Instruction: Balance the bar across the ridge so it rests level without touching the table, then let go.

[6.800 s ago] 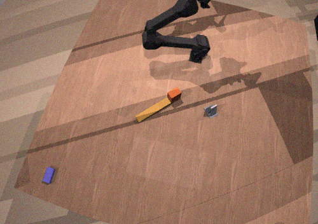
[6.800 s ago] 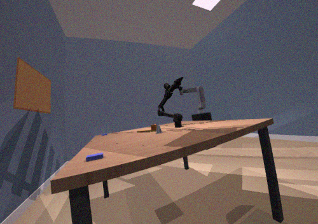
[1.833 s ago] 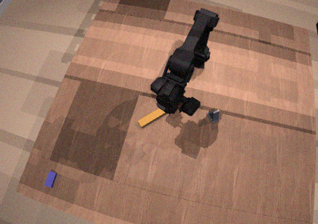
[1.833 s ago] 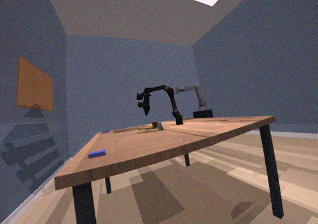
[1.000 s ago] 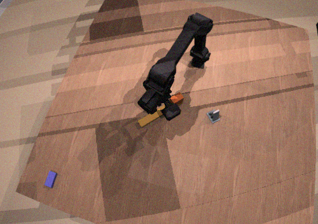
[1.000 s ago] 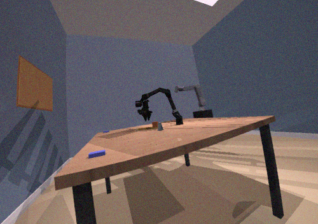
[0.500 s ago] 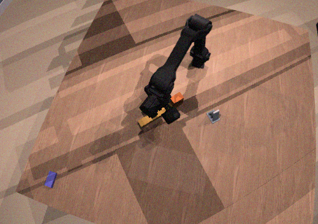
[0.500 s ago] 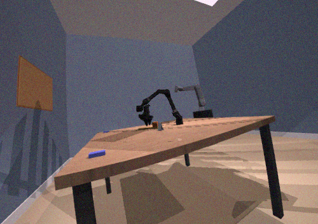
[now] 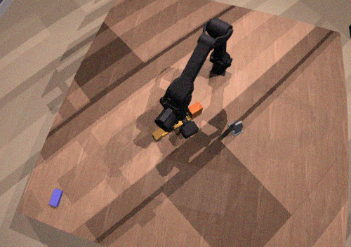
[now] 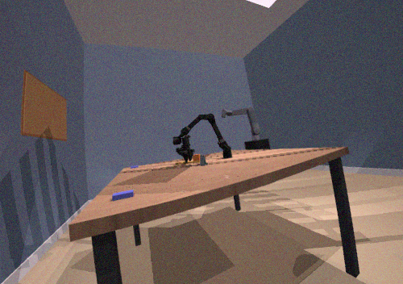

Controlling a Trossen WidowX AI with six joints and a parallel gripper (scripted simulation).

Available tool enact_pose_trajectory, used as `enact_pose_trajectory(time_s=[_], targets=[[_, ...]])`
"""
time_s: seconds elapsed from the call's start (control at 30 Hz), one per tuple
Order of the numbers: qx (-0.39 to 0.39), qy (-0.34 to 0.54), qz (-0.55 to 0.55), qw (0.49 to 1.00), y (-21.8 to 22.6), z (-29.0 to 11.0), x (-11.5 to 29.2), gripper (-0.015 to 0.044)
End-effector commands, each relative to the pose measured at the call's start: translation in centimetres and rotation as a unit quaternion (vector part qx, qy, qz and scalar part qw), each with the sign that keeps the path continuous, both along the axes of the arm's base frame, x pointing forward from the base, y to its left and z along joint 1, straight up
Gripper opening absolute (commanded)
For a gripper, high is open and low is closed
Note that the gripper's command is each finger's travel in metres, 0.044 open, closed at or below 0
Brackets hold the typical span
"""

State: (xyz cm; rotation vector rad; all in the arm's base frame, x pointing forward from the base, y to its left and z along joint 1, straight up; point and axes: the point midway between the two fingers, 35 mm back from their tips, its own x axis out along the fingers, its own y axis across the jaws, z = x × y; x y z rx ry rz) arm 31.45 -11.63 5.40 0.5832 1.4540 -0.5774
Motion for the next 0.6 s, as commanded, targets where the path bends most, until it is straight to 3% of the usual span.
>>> enact_pose_trajectory(time_s=[0.0, 0.43, 0.57], targets=[[-0.001, 0.001, -0.003, 1.0, -0.03, -0.34, -0.11, 0.0315], [-0.001, 0.001, -0.003, 1.0, -0.03, -0.34, -0.11, 0.0315], [0.0, 0.001, 0.0, 1.0, 0.03, -0.32, -0.1, 0.021]])
